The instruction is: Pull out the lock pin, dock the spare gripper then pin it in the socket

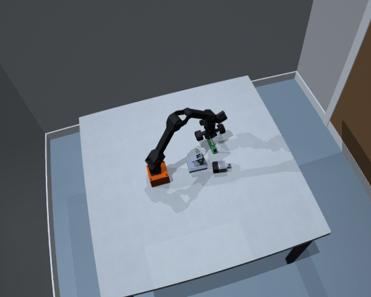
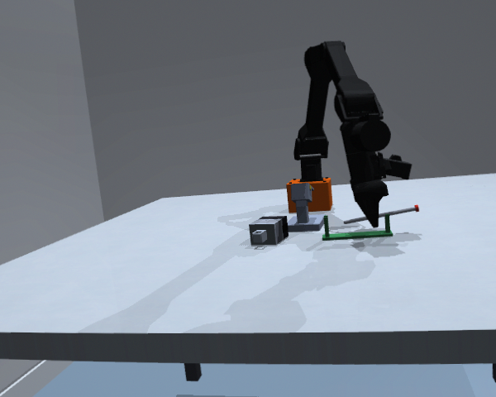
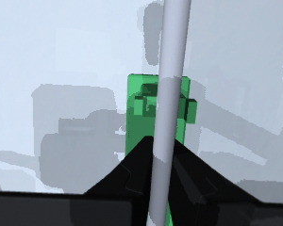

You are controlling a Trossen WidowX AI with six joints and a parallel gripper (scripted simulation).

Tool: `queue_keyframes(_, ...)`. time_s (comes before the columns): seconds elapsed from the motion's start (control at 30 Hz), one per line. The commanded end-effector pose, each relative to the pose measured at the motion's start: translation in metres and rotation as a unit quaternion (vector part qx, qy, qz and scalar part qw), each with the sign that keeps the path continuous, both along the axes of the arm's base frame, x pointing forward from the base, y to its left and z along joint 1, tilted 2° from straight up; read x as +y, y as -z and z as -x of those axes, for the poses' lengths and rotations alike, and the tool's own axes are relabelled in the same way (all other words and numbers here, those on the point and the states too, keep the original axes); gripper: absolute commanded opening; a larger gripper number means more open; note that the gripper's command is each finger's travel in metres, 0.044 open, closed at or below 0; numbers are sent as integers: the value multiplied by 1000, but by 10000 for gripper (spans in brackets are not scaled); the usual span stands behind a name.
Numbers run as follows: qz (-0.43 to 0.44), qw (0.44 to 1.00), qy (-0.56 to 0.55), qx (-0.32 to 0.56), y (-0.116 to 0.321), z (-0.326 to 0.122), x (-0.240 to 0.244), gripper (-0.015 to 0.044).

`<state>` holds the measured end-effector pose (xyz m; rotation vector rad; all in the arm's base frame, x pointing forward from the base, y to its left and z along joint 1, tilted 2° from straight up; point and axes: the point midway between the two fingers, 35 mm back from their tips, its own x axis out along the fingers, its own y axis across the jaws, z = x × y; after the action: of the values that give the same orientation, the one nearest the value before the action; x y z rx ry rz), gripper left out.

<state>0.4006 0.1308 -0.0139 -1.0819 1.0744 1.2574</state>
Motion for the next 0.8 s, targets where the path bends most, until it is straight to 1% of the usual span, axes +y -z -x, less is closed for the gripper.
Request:
queue_keyframes(0.0,2,1000,2,0,1,0,0,0)
queue_keyframes(0.77,3,1000,0,10,-29,4,-2,0)
